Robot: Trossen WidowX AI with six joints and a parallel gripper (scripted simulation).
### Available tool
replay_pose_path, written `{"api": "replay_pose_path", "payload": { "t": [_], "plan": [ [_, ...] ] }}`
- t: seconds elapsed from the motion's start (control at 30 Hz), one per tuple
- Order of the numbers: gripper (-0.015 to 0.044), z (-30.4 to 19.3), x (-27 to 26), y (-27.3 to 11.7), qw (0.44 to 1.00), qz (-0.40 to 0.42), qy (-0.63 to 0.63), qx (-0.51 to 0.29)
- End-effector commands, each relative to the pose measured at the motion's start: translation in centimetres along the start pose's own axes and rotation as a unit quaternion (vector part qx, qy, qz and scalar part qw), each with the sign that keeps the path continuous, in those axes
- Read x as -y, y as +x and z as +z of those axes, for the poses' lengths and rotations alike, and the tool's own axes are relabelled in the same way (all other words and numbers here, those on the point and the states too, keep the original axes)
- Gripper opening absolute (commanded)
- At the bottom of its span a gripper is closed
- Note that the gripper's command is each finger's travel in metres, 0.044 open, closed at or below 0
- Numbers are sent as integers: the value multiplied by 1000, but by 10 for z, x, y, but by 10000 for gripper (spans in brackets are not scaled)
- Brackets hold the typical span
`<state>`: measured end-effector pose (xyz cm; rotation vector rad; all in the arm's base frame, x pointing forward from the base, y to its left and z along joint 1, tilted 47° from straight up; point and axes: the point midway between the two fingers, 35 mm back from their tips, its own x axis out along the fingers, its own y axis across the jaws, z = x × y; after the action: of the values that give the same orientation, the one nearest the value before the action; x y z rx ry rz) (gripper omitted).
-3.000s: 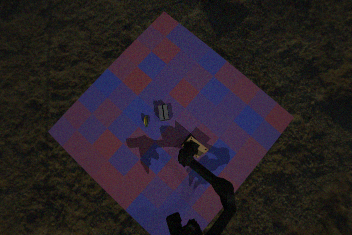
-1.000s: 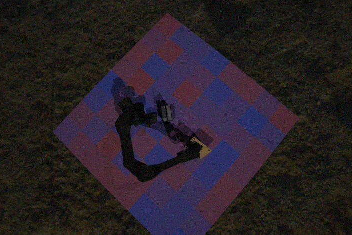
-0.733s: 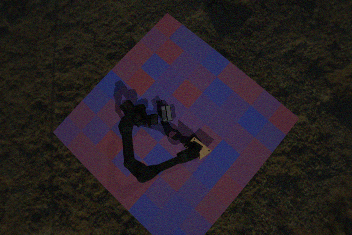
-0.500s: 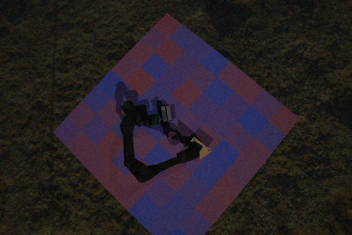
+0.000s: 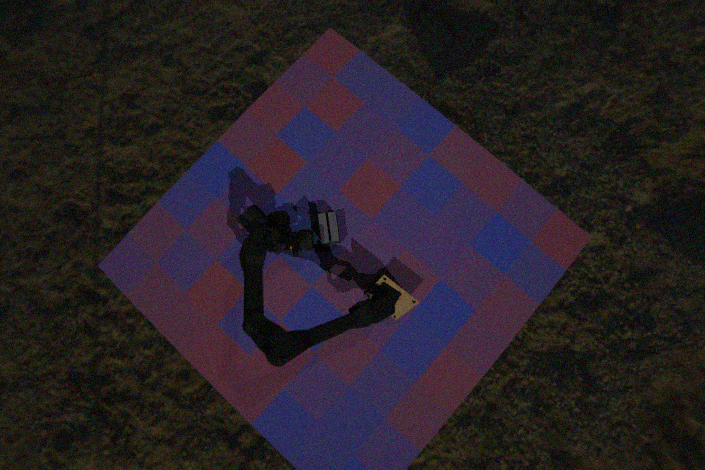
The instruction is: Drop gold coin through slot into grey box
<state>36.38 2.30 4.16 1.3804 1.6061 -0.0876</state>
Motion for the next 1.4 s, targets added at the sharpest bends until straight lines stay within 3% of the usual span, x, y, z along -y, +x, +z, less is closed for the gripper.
{"api": "replay_pose_path", "payload": {
  "t": [0.0, 0.83, 1.0, 1.37],
  "plan": [
    [161, 0, 3, 9, 1000, -2, 6, -5],
    [161, -3, 4, 47, 1000, 0, 6, -6],
    [29, -3, 4, 47, 1000, 0, 6, -6],
    [0, -3, 4, 47, 1000, 0, 6, -6]
  ]
}}
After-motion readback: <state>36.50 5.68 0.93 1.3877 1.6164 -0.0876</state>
